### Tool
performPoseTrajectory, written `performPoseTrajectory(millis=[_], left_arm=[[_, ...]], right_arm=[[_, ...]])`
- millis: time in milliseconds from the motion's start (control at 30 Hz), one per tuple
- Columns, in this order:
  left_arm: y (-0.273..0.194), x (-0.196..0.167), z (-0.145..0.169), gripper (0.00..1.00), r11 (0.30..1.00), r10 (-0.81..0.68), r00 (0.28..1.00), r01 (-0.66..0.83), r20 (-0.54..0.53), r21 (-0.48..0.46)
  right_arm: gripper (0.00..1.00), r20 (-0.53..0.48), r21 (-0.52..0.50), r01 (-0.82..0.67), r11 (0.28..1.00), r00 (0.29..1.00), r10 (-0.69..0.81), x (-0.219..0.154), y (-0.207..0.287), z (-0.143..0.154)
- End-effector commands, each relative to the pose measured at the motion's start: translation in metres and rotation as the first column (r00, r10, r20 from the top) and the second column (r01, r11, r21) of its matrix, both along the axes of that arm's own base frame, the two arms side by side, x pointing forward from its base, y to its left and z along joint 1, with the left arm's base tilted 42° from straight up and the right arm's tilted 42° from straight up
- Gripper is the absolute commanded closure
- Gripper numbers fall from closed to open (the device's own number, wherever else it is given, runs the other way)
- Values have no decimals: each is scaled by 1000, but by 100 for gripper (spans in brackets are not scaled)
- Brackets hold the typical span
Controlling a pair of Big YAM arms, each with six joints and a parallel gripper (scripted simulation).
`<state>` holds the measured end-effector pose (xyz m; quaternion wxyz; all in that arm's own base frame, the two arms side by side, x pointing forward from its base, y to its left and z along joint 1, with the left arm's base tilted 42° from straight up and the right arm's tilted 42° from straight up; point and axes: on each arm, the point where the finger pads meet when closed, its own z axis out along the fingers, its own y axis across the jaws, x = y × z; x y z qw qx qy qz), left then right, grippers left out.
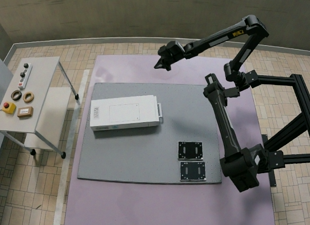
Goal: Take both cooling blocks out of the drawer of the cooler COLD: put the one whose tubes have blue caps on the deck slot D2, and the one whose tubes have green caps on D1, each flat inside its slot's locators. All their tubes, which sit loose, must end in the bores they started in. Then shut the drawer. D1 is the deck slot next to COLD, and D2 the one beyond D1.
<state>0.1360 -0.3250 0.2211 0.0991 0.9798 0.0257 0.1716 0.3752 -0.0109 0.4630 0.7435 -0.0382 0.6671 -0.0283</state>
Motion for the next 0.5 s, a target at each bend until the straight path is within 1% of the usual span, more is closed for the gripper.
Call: performPoseTrajectory(millis=[0,33,100,133,200,267,333,400,467], left_arm=[[-8,0,14,72,999,-3,1000,3,7,-34],[-8,0,14,72,999,-3,1000,3,7,-34],[-8,0,14,72,999,-3,1000,3,7,-34],[-8,0,14,72,999,-3,1000,3,7,-34],[-8,0,14,72,999,-3,1000,3,7,-34],[-8,0,14,72,999,-3,1000,3,7,-34],[-8,0,14,72,999,-3,1000,3,7,-34],[-8,0,14,72,999,-3,1000,3,7,-34],[-8,0,14,72,999,-3,1000,3,7,-34]], right_arm=[[100,113,13,-43,999,993,41,-3,11,40],[100,190,8,-40,999,981,38,-7,13,48],[100,191,10,-37,999,981,35,-14,15,64],[100,163,7,-36,999,986,34,-17,15,72],[100,164,-5,-32,999,986,32,-25,17,87],[100,164,-5,-32,999,986,32,-25,17,87],[100,165,-7,-31,999,986,32,-33,19,101],[100,165,-7,-31,999,986,32,-33,19,101],[100,133,-6,-31,999,991,32,-27,19,96]])
